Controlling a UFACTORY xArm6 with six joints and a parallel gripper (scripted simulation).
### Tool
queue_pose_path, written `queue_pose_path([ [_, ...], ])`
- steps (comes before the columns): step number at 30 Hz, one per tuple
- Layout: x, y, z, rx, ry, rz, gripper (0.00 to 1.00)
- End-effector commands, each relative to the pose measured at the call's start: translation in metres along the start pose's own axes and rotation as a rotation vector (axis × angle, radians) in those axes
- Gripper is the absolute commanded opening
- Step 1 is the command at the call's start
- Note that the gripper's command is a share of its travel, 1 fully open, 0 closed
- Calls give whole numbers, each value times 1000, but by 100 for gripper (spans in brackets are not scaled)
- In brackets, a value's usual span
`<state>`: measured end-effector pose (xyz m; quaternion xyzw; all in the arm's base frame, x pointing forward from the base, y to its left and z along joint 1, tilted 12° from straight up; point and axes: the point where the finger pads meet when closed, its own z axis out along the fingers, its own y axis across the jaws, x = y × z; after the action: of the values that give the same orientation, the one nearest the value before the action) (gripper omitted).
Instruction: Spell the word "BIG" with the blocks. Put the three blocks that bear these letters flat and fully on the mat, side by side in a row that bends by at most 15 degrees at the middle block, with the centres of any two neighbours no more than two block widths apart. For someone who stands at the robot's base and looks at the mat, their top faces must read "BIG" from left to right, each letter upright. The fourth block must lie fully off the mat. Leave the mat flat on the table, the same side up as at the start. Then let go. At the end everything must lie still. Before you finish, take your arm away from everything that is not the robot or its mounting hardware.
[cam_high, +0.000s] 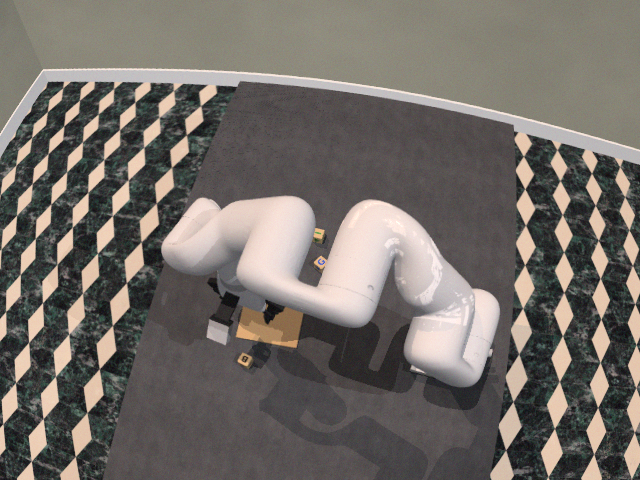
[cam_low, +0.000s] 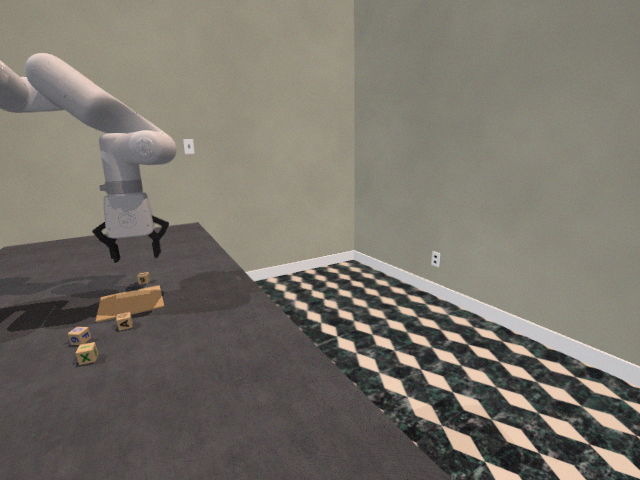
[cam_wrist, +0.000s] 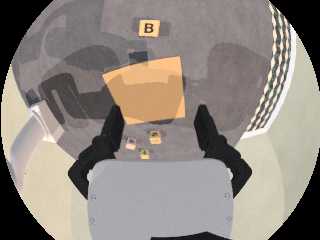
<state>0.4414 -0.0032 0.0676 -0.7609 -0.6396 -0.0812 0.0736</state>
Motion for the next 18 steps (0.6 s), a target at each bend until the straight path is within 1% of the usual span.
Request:
queue_pose_path([
  [1,59,-5,1,-3,-15,63,100],
  [4,83,-12,3,-2,-12,87,100],
  [7,89,-14,3,-2,-11,92,100],
  [8,89,-14,3,-2,-11,92,63],
  [18,89,-14,3,-2,-11,92,63],
])
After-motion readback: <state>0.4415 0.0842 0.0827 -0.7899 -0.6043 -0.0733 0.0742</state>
